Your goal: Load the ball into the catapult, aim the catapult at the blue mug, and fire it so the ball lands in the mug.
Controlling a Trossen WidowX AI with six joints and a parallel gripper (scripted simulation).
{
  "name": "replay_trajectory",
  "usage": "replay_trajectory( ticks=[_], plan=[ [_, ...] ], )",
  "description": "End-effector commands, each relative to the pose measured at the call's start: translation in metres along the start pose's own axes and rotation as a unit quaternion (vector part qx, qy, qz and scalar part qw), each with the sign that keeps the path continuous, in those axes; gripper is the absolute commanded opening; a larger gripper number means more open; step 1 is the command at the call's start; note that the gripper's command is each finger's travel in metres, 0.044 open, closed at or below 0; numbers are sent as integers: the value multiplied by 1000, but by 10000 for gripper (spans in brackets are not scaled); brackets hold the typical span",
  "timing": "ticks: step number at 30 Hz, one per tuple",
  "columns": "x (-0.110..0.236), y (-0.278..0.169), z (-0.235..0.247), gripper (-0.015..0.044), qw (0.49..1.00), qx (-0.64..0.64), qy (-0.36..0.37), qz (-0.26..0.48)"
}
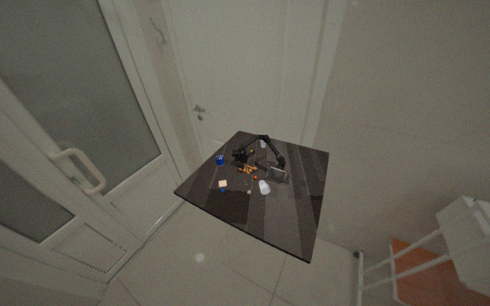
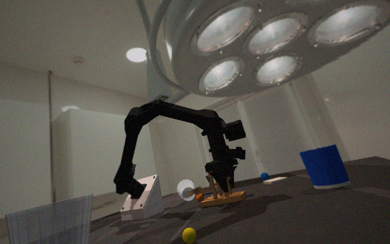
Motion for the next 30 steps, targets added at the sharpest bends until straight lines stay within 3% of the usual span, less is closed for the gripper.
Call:
replay_trajectory(
  ticks=[1,6,12,15,20,30],
  plan=[
    [0,0,0,256,1000,0,0,0],
    [0,0,0,125,1000,0,0,0],
    [3,0,0,65,1000,0,0,0],
    [39,1,0,0,1000,0,1,0],
    [50,0,0,0,1000,0,0,0],
    [37,1,1,0,1000,2,0,0]
  ],
)
Point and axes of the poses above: the point midway between the two fingers, 35 mm back from their tips, its own x axis back along the fingers, its own z axis across the jaws, y = z × x, the point moved 5 cm from there along x, back along the fingers, and after that the axes turned 7 degrees about -x, right-handed, at the moved point
